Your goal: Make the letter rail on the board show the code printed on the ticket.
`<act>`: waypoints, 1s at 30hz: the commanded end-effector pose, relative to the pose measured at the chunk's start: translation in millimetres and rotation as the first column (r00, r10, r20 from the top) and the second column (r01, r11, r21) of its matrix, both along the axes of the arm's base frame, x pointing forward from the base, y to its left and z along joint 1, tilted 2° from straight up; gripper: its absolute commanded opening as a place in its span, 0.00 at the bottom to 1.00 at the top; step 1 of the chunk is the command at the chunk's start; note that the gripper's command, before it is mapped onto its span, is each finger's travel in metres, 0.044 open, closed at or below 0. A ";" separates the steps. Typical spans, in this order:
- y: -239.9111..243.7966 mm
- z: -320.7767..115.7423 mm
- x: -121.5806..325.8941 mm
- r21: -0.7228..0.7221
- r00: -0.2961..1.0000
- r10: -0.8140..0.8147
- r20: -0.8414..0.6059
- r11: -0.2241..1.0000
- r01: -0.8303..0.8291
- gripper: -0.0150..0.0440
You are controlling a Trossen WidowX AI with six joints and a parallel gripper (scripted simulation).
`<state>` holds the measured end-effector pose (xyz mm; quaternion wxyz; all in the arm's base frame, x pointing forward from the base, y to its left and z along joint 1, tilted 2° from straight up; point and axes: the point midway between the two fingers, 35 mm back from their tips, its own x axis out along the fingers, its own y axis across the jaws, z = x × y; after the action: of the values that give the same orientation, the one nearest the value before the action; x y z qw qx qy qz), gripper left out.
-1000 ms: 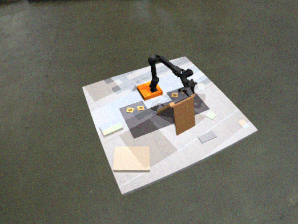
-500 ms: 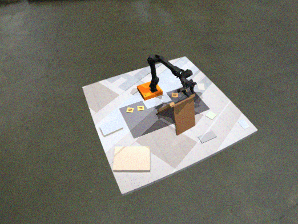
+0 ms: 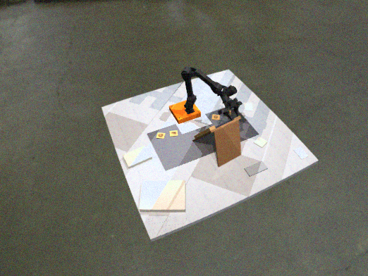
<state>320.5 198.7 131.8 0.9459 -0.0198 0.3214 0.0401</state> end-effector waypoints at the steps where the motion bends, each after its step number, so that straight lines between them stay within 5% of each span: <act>1: -1.9 -0.2 -0.1 -0.001 1.000 0.004 0.000 1.000 -0.004 0.25; 30: -16.4 0.1 1.4 -0.002 1.000 0.004 0.001 1.000 -0.004 0.25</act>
<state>322.0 183.7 132.0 0.9459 -0.0205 0.3214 0.0398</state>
